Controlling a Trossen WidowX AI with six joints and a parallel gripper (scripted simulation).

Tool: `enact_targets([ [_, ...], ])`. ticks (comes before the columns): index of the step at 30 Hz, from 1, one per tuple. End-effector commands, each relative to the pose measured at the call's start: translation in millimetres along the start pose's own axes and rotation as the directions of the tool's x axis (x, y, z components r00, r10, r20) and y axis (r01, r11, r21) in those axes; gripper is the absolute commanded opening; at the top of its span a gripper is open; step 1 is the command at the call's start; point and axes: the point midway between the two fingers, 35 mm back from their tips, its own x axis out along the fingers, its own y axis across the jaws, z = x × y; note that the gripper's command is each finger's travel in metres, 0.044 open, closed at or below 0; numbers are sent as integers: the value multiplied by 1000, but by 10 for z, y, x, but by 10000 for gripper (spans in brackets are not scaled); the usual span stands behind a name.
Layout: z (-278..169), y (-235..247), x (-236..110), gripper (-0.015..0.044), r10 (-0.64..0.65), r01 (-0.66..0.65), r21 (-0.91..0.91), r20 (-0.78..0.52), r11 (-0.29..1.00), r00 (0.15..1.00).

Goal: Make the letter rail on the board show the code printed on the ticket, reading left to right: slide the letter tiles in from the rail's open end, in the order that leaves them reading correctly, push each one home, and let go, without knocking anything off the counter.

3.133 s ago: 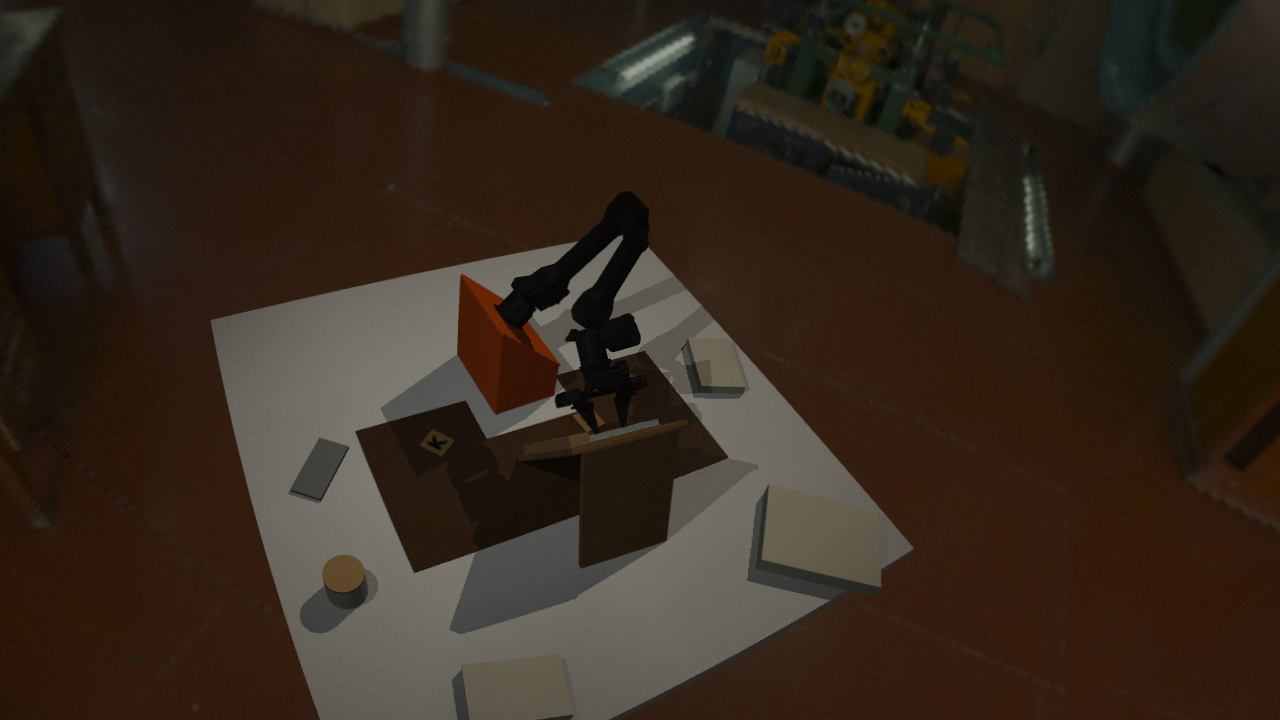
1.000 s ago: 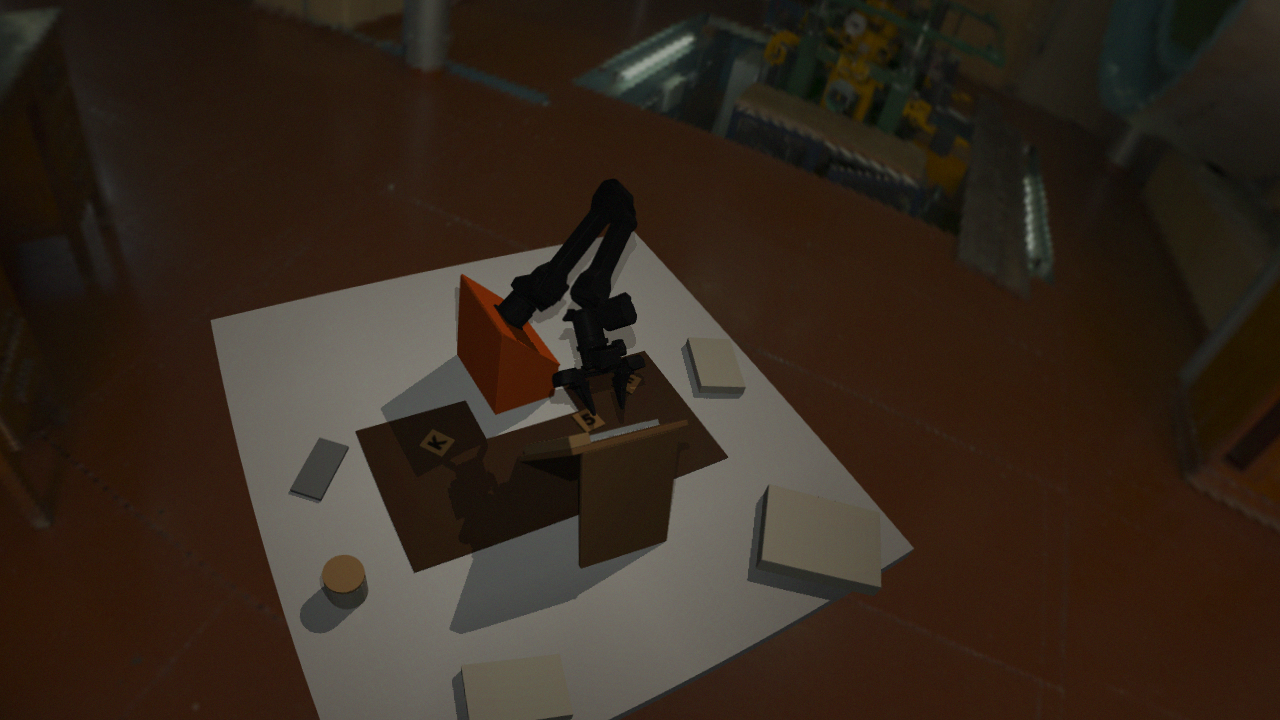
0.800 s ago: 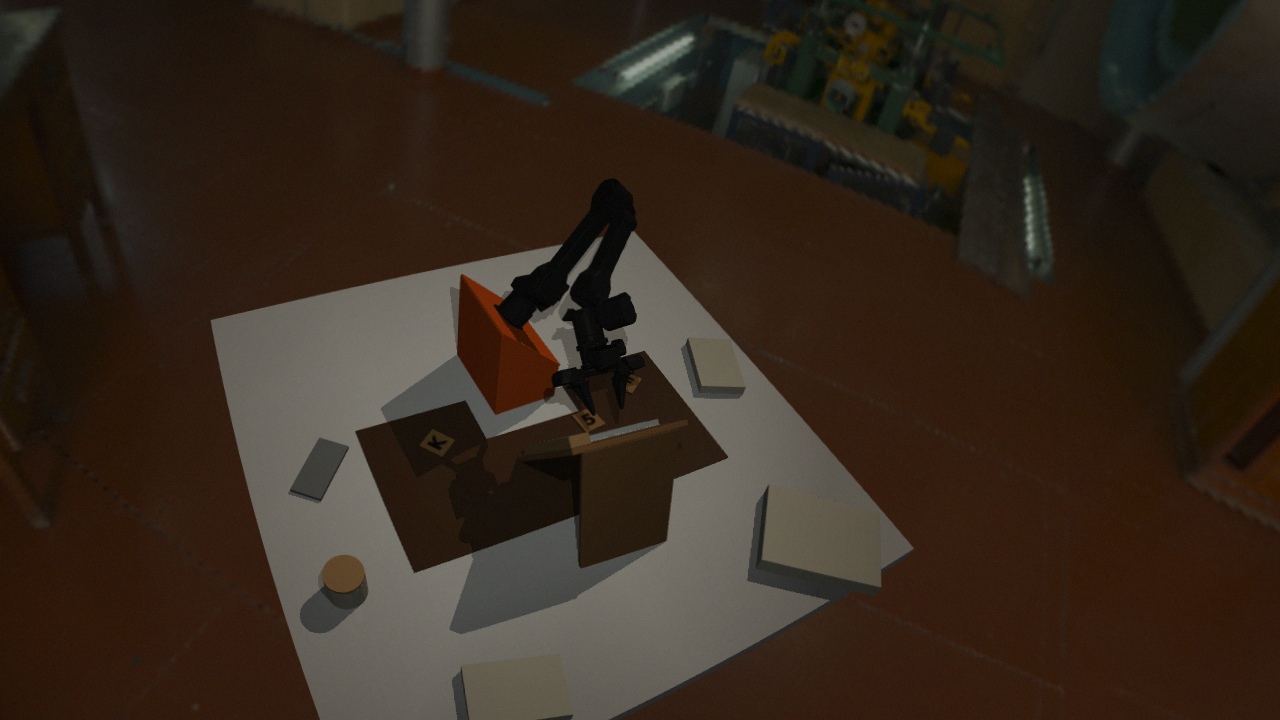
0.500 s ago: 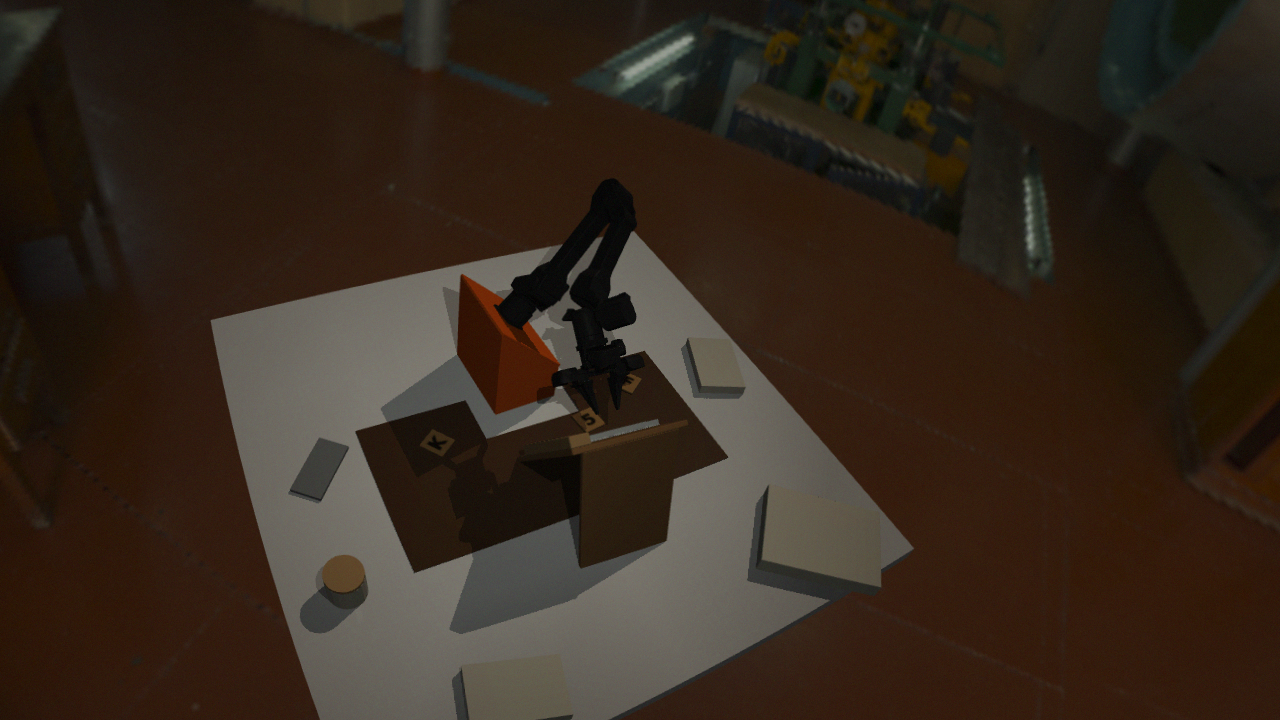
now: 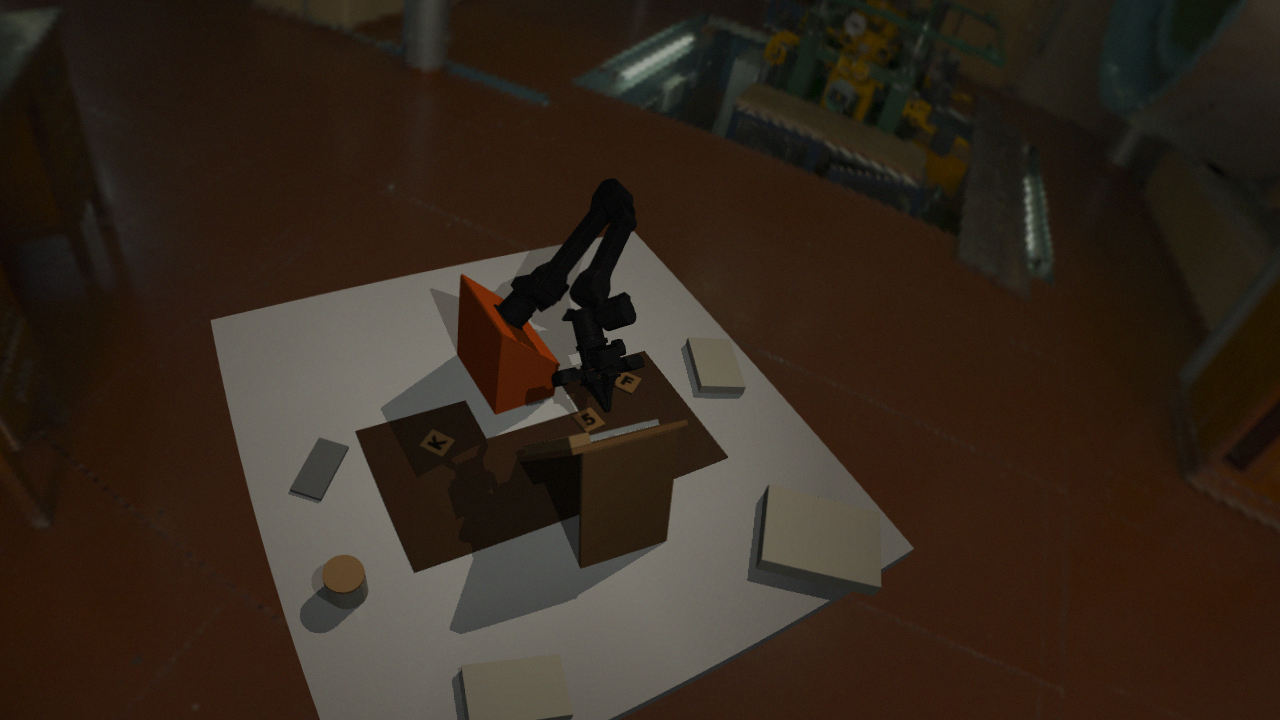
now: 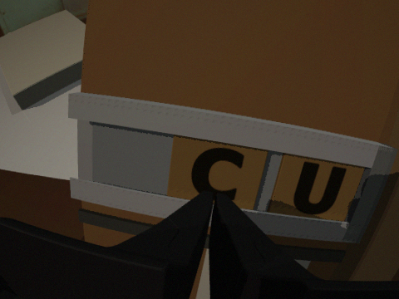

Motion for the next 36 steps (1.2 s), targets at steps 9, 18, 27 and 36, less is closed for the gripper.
enact_targets([
  [9, 62, 42, 221, 0, -51, 42, -40, -276, 998, 960],
  [18, 167, 287, 217, 0, -17, 7, -20, -602, 1000, 799],
  [27, 193, 348, 190, 0, 0, -4, -5, -644, 1000, 765],
  [36, 193, 344, 192, 0, 0, -4, -5, -644, 1000, 765],
])
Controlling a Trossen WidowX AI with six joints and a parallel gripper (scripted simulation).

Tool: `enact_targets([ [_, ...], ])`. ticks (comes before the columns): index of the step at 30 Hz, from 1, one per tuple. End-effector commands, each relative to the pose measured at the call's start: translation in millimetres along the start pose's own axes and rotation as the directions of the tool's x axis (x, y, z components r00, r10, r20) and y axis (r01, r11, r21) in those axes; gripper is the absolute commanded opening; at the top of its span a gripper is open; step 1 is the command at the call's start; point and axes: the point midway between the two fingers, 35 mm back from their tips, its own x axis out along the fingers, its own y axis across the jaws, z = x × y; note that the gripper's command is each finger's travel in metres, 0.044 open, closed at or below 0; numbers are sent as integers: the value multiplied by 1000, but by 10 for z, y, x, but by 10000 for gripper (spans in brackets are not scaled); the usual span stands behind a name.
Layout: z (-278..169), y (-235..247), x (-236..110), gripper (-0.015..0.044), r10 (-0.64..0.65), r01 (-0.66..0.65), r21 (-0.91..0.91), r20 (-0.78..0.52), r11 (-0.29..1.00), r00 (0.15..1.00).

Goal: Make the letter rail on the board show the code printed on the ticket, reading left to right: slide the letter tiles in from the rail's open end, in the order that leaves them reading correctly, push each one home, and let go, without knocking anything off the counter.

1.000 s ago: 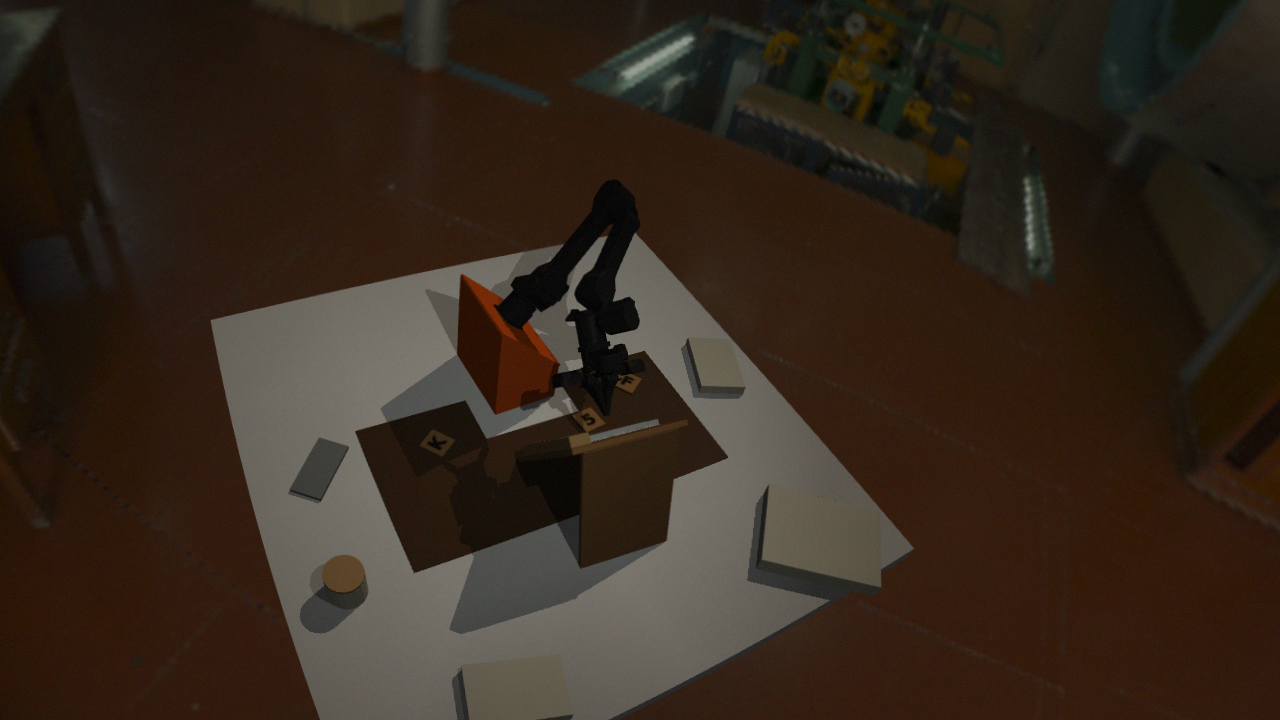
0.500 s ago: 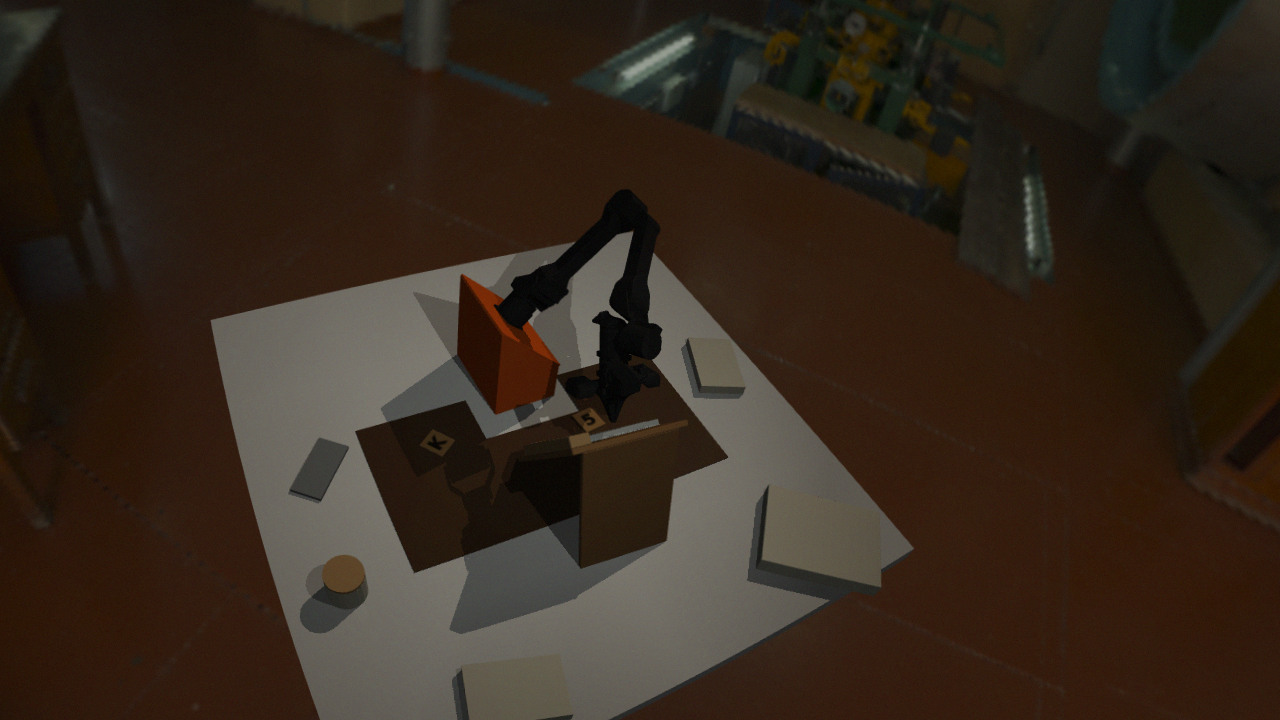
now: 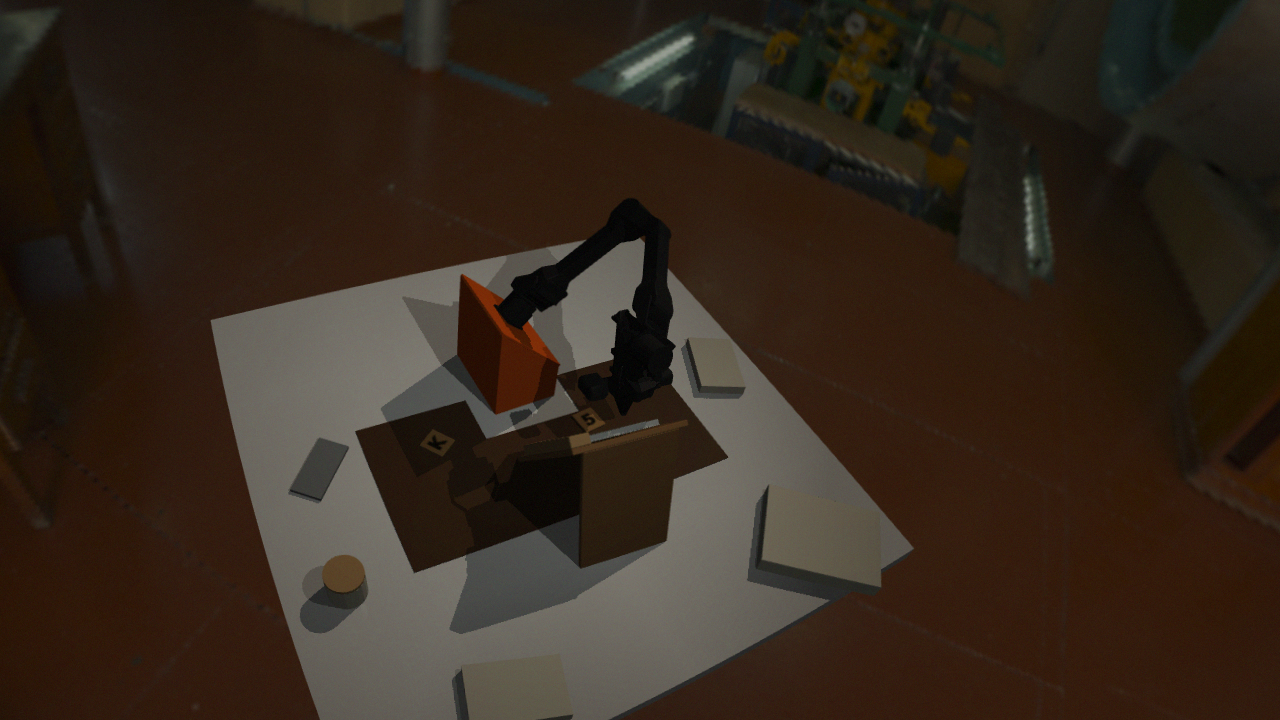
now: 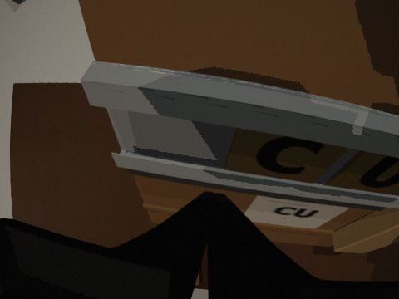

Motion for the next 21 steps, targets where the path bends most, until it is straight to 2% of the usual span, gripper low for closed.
enact_targets([
  [1, 3, 12, 1, 0, 9, -9, -2, -13, 1000, 1000],
  [21, 67, 4, 85, 0, 9, -9, -3, -12, 1000, 1000],
])
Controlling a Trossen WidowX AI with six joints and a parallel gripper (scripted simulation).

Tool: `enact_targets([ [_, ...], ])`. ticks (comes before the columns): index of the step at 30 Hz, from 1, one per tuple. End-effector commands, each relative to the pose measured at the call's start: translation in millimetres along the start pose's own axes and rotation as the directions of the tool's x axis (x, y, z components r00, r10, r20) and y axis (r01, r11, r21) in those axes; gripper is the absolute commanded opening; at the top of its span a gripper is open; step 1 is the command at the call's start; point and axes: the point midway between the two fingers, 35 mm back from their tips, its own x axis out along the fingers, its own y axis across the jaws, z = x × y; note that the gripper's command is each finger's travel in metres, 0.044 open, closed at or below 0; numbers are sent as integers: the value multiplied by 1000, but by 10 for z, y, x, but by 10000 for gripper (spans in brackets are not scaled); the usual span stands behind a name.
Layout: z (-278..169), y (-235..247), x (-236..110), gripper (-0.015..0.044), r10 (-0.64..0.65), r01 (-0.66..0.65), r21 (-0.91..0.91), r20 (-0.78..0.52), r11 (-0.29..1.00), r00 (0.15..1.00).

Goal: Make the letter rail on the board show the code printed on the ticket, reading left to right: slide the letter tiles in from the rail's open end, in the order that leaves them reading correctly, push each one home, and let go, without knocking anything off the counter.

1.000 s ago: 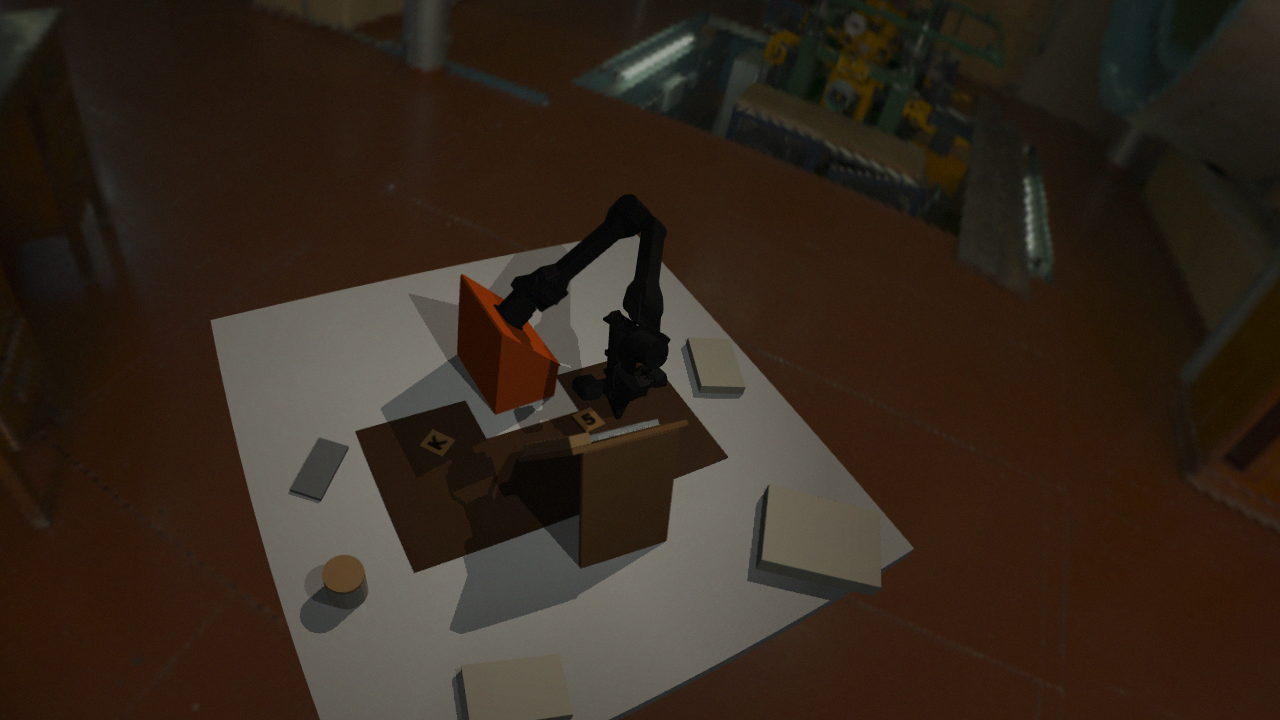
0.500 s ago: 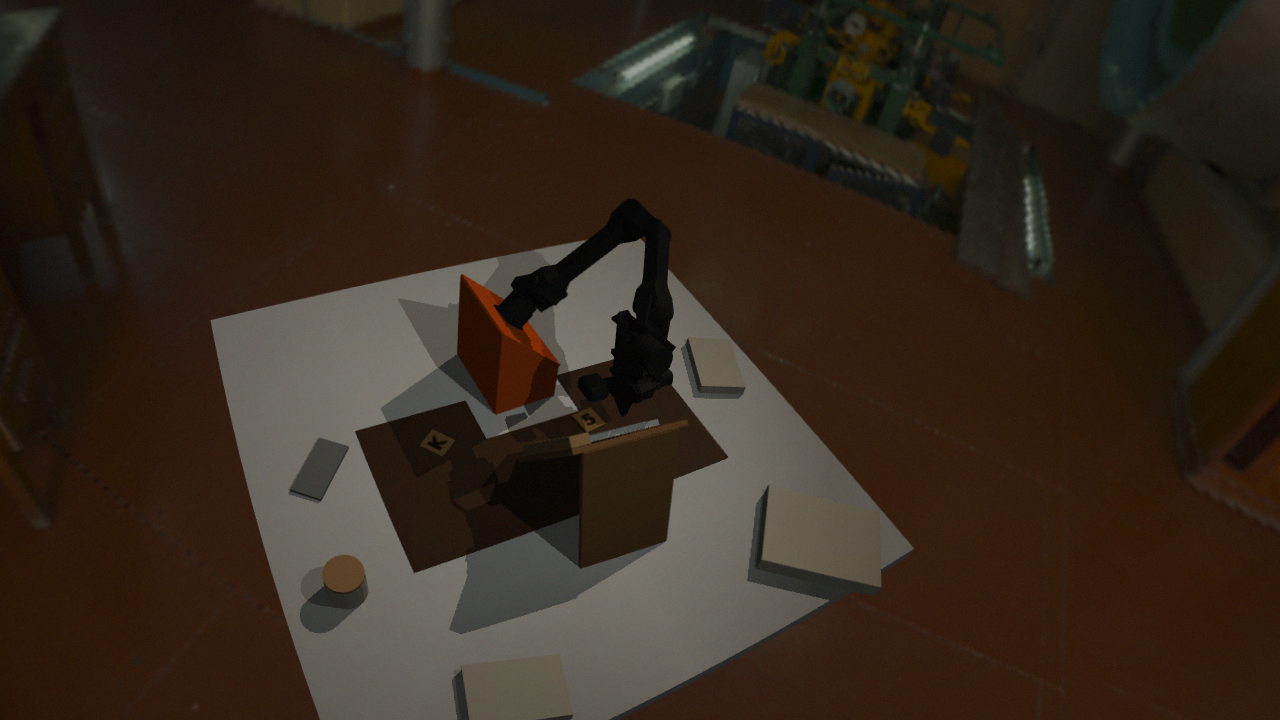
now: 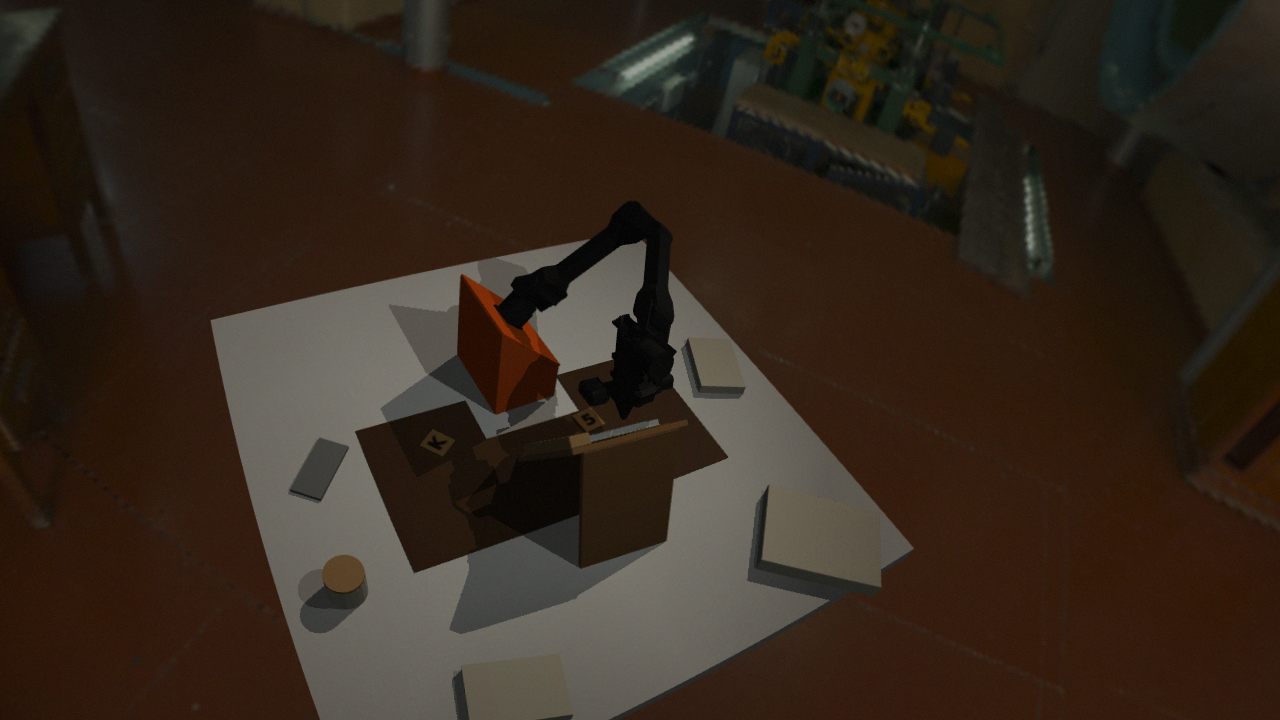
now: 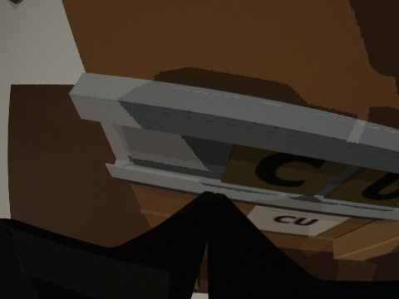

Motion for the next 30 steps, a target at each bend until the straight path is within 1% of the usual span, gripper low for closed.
enact_targets([
  [1, 15, 12, 25, 0, 5, -5, 4, -2, 1000, 1000],
  [30, 110, 29, 134, 0, 5, -5, 3, -1, 1000, 1000],
])
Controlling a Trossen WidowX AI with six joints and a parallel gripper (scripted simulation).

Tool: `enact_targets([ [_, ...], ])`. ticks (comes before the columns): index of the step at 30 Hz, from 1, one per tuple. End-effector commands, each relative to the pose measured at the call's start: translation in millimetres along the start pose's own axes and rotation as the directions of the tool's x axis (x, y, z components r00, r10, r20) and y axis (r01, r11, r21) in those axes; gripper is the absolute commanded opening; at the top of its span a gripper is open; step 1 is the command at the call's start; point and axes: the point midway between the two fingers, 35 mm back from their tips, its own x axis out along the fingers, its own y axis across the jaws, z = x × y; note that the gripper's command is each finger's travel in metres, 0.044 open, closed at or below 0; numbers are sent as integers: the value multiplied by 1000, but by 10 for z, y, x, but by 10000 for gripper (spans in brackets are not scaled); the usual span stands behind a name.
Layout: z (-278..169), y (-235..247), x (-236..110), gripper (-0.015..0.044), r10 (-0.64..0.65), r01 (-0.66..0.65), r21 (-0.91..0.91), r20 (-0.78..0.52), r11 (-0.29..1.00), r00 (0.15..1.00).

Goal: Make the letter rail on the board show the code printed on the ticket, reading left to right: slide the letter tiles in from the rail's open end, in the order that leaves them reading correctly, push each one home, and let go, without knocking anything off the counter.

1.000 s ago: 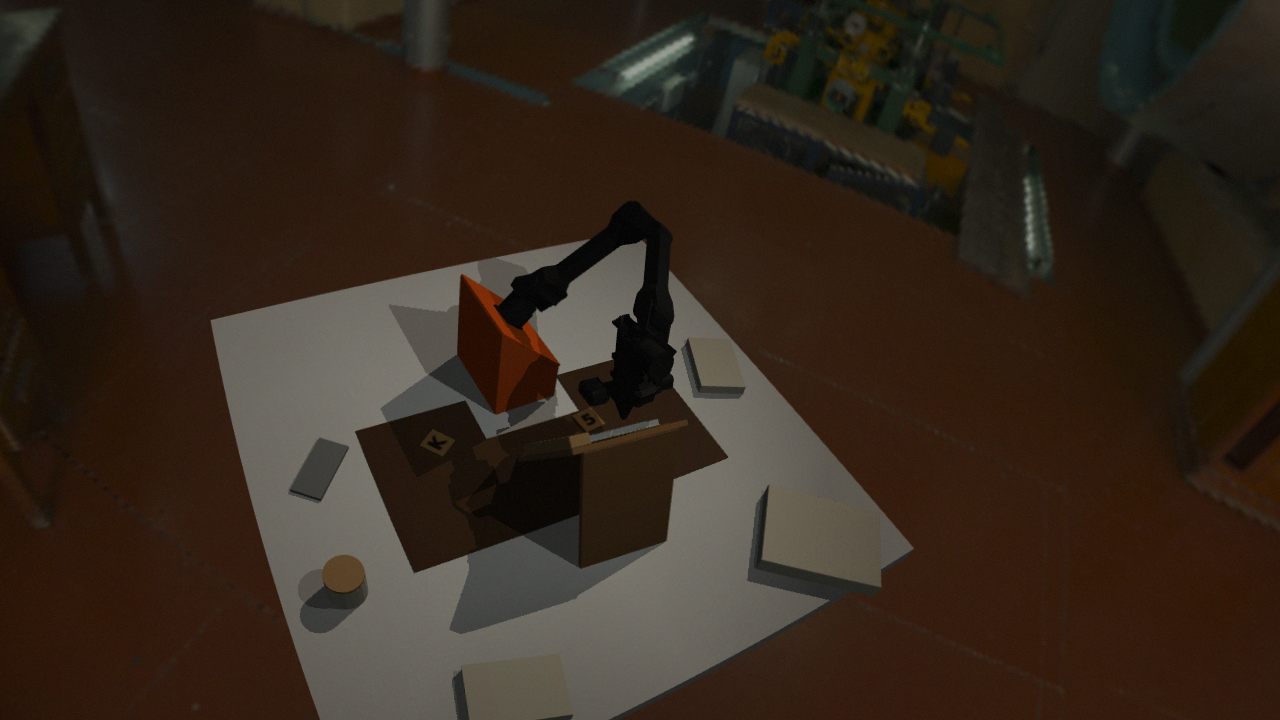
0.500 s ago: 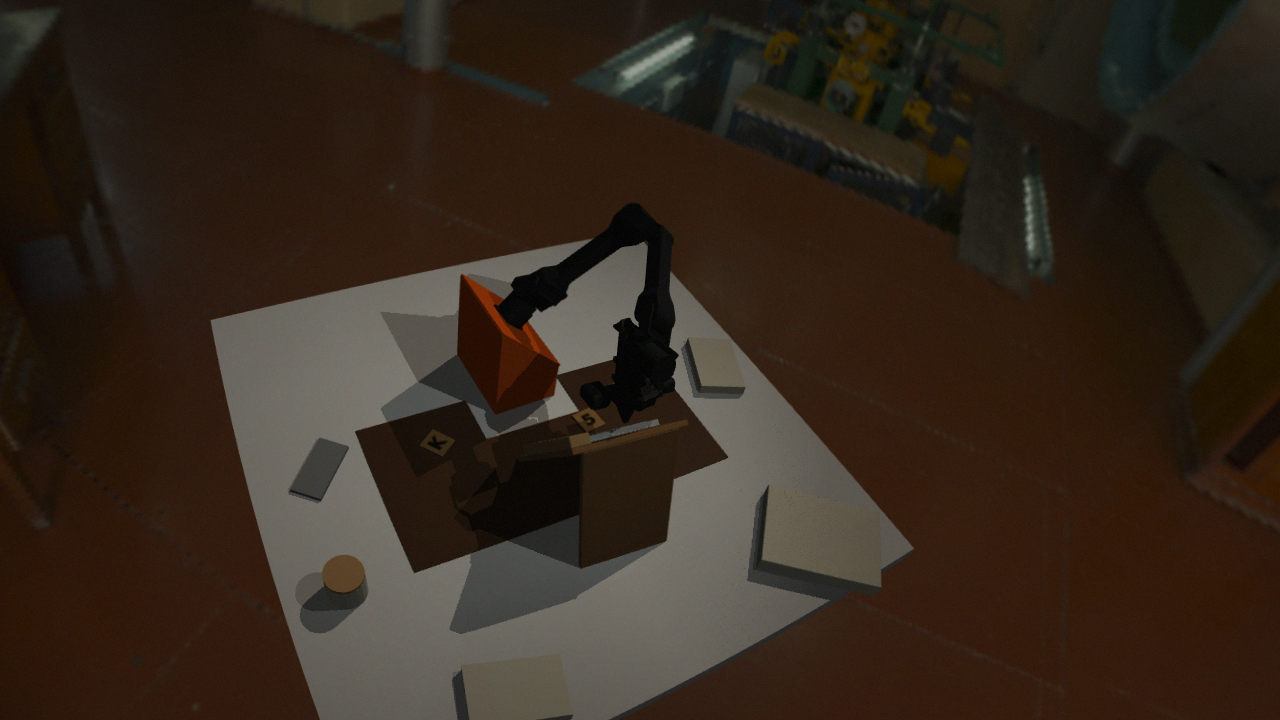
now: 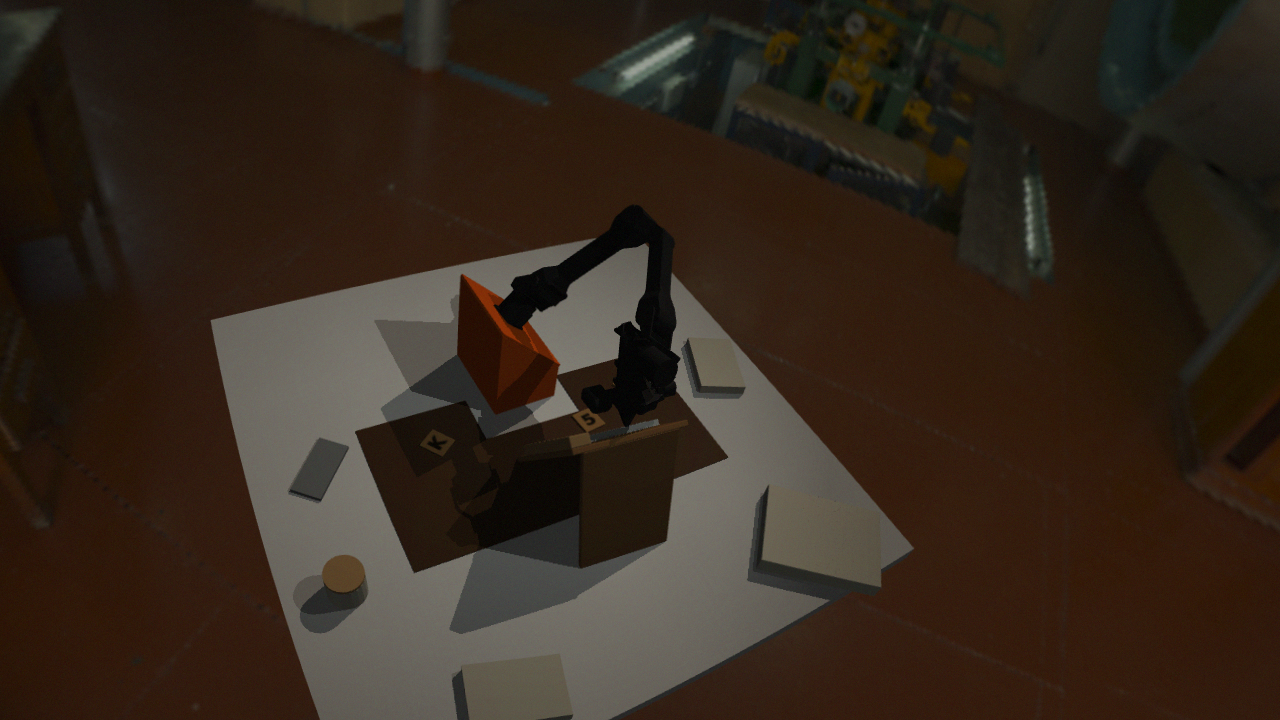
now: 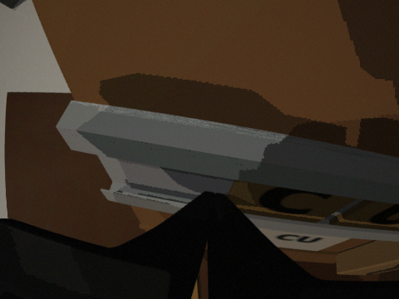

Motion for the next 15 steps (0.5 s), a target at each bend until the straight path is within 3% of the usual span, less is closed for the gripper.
enact_targets([
  [1, 17, 3, 24, 0, 1, -1, 4, -1, 1000, 1000],
  [15, 47, 2, 58, 0, 1, -1, 3, -1, 1000, 1000],
])
